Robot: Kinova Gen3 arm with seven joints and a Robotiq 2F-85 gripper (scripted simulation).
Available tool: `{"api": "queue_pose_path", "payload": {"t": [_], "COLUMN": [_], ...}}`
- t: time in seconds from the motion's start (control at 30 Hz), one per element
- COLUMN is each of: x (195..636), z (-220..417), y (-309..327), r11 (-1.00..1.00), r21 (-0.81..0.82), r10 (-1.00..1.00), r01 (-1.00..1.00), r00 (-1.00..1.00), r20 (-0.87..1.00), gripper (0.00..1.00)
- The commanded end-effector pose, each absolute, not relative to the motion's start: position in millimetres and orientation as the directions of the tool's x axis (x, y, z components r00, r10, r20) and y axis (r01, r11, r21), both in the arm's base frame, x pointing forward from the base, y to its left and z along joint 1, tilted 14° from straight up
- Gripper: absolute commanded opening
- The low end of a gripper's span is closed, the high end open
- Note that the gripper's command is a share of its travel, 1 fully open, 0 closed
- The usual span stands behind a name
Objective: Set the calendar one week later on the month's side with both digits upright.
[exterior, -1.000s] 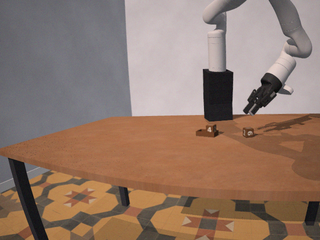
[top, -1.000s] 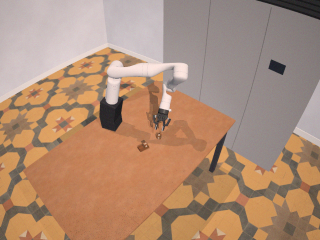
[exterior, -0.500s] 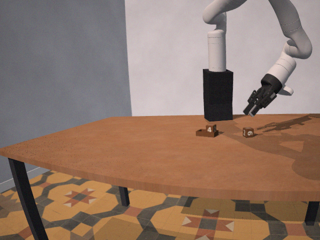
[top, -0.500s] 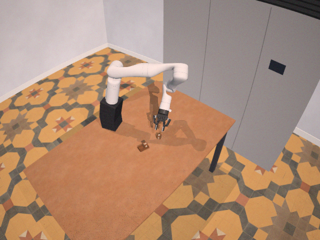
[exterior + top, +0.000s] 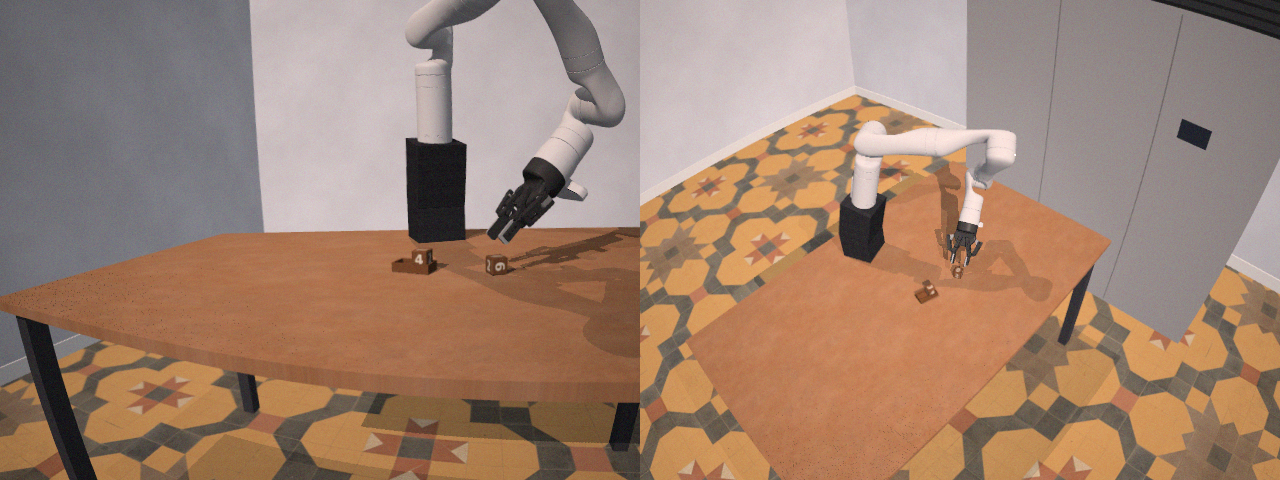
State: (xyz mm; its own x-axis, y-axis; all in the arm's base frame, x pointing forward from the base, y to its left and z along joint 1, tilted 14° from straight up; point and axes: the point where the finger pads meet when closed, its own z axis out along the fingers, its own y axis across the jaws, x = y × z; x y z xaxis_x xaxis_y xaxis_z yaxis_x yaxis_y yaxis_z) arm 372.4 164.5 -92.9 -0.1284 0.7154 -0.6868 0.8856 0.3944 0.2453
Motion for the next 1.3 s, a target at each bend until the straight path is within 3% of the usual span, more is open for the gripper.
{"api": "queue_pose_path", "payload": {"t": [0.0,1.27], "x": [371.3,381.2], "z": [-97.4,-140.8], "y": [164.2,168.4], "r11": [0.394,0.394], "r21": [0.241,0.241], "r10": [0.714,0.714], "r01": [0.887,0.887], "r00": [-0.130,-0.130], "r20": [-0.688,-0.688], "gripper": [0.46,0.46]}}
